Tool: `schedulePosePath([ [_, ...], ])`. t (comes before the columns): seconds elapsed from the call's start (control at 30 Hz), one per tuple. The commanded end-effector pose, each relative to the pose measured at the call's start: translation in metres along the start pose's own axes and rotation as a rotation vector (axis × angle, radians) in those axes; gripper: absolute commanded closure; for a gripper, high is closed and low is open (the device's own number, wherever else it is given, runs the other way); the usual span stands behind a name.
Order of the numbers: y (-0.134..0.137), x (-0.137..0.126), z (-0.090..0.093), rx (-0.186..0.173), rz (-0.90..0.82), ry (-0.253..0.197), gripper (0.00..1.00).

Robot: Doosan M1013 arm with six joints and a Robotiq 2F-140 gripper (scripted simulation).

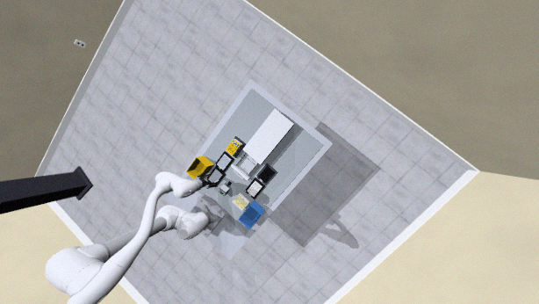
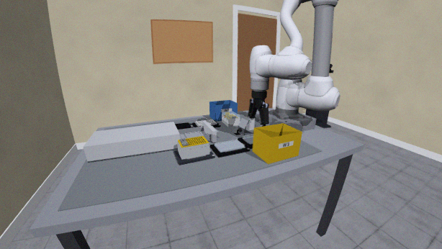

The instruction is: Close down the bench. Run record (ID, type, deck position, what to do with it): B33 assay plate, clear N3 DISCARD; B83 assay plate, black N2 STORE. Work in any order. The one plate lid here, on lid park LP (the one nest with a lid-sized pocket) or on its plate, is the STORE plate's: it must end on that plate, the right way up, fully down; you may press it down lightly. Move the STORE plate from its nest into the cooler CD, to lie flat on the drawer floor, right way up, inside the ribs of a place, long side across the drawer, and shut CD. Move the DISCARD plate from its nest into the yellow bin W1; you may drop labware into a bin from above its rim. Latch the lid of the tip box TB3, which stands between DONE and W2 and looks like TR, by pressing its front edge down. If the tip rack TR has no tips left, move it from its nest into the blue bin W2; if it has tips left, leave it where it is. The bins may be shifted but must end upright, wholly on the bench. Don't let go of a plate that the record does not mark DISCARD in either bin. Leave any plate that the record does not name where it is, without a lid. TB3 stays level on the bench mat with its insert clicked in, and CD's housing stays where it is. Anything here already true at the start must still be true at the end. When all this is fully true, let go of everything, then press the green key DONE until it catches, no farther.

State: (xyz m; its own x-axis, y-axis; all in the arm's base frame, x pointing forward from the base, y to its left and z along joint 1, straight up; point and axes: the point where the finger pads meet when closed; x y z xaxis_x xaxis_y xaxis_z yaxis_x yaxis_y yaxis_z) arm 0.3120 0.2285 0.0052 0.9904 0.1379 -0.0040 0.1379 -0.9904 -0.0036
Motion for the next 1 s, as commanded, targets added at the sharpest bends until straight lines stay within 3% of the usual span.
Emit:
schedulePosePath([
  [0.0,0.000,0.000,0.005,0.000,0.000,0.000,0.34],
  [0.97,0.000,0.000,0.032,0.000,0.000,0.000,0.34],
])
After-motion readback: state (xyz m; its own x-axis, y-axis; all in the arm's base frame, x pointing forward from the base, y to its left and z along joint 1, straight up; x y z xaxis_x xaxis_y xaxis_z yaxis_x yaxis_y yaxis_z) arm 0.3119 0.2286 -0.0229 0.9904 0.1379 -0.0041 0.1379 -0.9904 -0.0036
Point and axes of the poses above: the point where the finger pads meet when closed, its own z axis out along the fingers, its own y axis across the jaws, x = y × z, and after that the axes turned 3 degrees about z, right-handed
